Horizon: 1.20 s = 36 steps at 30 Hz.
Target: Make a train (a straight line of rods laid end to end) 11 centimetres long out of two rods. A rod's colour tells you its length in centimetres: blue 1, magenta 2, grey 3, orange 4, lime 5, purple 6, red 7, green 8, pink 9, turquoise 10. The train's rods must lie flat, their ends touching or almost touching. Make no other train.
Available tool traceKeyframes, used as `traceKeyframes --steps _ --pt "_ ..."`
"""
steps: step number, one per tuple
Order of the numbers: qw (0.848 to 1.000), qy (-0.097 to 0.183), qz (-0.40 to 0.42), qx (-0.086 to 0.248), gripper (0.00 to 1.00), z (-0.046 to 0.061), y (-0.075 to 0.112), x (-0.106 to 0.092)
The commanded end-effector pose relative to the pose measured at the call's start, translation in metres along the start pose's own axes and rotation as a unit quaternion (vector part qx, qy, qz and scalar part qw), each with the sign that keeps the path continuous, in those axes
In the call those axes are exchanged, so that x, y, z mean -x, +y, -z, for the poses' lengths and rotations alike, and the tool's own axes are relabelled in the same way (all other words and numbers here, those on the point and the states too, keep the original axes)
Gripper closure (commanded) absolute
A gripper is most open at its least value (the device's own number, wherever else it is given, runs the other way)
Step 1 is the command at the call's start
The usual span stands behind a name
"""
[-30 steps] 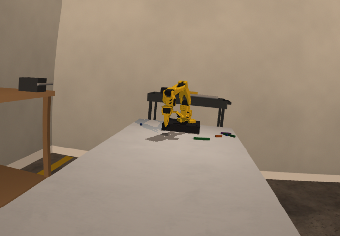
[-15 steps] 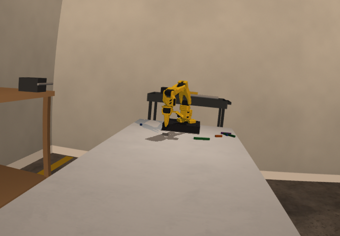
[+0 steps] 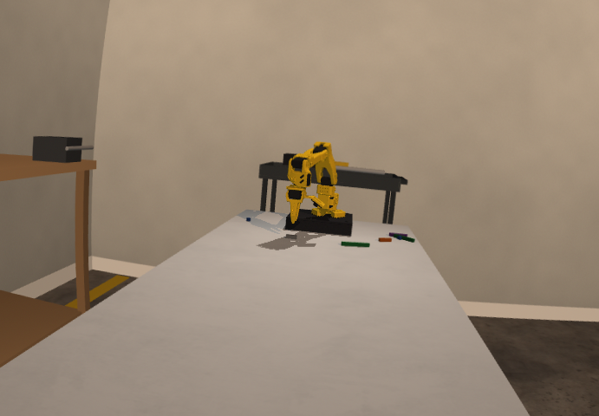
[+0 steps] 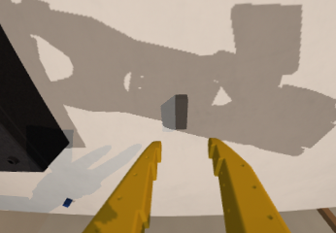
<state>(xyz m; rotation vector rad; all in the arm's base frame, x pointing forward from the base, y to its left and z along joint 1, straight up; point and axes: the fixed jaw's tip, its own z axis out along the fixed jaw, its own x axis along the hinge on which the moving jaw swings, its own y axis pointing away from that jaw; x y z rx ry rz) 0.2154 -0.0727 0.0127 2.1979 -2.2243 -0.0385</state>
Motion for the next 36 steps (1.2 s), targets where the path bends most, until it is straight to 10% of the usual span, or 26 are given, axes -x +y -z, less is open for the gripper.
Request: traceKeyframes --steps 1,15,36 --pt "1.000 0.002 -0.006 -0.010 0.83 0.006 -0.005 0.006" --pt "0.999 0.003 -0.042 -0.010 0.83 0.006 -0.017 0.046" --pt "0.989 0.004 -0.146 -0.010 0.82 0.003 -0.012 0.166"
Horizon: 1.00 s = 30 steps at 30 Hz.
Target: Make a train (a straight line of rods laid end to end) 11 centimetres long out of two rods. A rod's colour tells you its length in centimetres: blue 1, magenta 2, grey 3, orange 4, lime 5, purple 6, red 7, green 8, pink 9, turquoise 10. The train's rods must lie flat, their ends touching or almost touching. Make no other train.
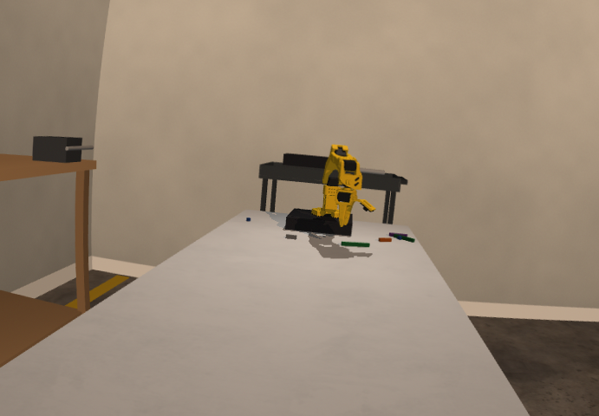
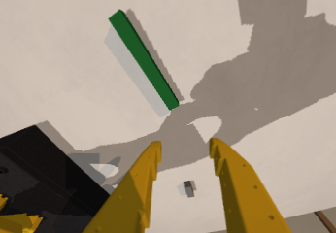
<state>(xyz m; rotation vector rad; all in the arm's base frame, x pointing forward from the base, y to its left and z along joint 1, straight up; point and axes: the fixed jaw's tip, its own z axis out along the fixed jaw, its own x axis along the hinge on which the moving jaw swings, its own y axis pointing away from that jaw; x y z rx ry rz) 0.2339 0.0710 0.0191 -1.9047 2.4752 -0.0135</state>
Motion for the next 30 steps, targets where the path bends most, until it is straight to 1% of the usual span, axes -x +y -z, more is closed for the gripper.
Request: traceKeyframes --steps 1,7,9,14,18,24,26,30 --pt "0.999 0.008 -0.029 0.013 0.82 -0.002 0.014 0.027" --pt "0.998 0.009 -0.068 0.012 0.82 -0.003 0.043 0.063" --pt "0.998 0.009 -0.068 0.012 0.82 -0.003 0.043 0.063" --pt "0.995 0.010 -0.099 0.011 0.82 -0.003 0.071 0.089" --pt "0.992 0.011 -0.123 0.010 0.82 -0.004 0.095 0.106" --pt "0.988 0.012 -0.156 0.009 0.82 -0.004 0.131 0.124" --pt "0.988 0.012 -0.156 0.009 0.82 -0.004 0.131 0.124" --pt "0.984 0.012 -0.175 0.008 0.82 -0.004 0.153 0.132"
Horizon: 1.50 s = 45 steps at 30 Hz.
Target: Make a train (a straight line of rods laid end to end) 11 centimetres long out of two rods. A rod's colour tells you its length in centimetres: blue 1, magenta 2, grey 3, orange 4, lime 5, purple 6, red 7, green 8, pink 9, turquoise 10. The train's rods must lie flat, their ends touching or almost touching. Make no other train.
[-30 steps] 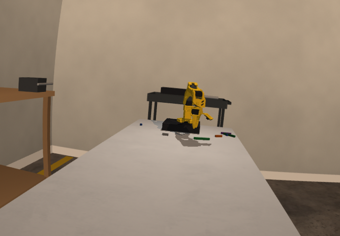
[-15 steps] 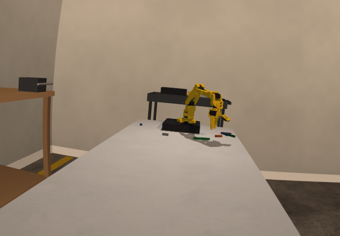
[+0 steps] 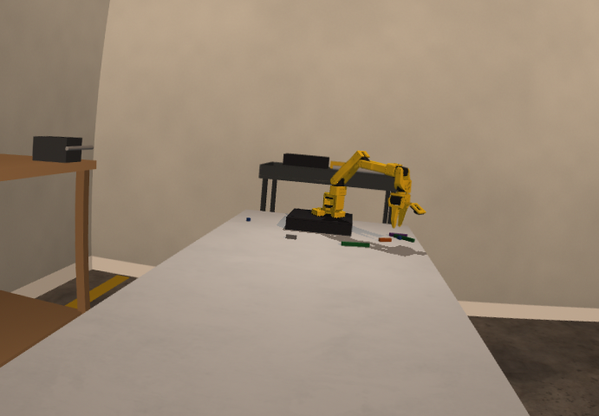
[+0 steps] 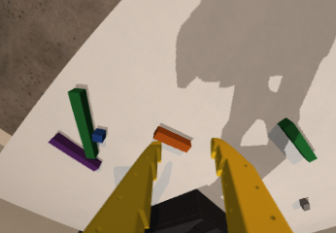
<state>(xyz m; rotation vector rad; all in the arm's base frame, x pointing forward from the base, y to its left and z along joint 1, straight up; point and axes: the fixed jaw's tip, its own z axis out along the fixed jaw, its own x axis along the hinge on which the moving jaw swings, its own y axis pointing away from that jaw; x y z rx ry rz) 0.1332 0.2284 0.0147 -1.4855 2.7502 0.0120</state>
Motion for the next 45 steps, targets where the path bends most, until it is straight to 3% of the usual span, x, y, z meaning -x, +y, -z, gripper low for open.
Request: traceKeyframes --steps 1,11,20,45 --pt "1.000 0.015 -0.020 -0.001 0.82 -0.002 0.022 0.000" --pt "0.998 0.015 -0.054 -0.002 0.81 -0.003 0.064 -0.005" --pt "0.998 0.015 -0.066 -0.003 0.81 -0.003 0.079 -0.008" --pt "0.997 0.014 -0.072 -0.003 0.81 -0.003 0.086 -0.010"
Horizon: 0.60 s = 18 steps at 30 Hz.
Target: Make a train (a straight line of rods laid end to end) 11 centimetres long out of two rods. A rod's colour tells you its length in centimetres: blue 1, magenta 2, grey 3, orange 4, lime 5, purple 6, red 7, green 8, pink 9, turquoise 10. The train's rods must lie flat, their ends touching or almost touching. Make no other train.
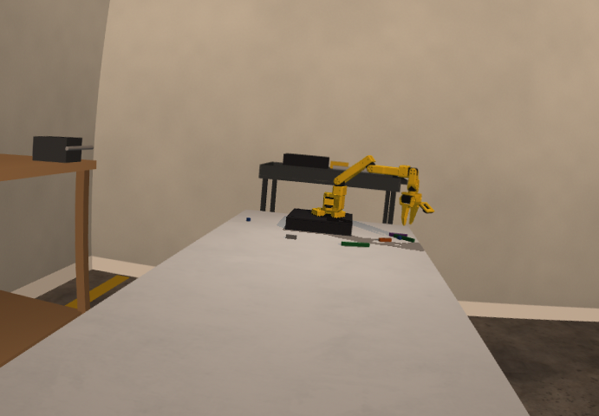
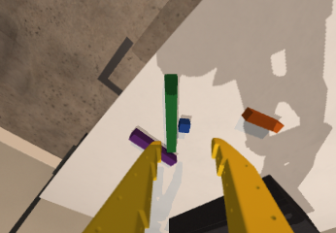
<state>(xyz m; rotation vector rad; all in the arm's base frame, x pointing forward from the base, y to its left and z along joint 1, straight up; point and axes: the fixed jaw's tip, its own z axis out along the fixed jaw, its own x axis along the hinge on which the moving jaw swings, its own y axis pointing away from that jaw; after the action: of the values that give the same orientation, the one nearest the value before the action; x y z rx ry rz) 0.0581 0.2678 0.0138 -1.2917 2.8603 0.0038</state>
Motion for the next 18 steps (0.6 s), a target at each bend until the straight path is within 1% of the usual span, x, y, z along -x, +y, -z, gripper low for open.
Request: traceKeyframes --steps 1,7,8,18 --pt "1.000 0.007 -0.001 -0.003 0.81 -0.0025 0.0011 -0.0023" --pt "1.000 0.007 -0.001 -0.003 0.81 -0.0025 0.0011 -0.0023" --pt "1.000 0.015 -0.002 -0.007 0.81 -0.0016 0.0032 -0.0061" --pt "1.000 0.015 -0.002 -0.007 0.81 -0.0016 0.0032 -0.0061"
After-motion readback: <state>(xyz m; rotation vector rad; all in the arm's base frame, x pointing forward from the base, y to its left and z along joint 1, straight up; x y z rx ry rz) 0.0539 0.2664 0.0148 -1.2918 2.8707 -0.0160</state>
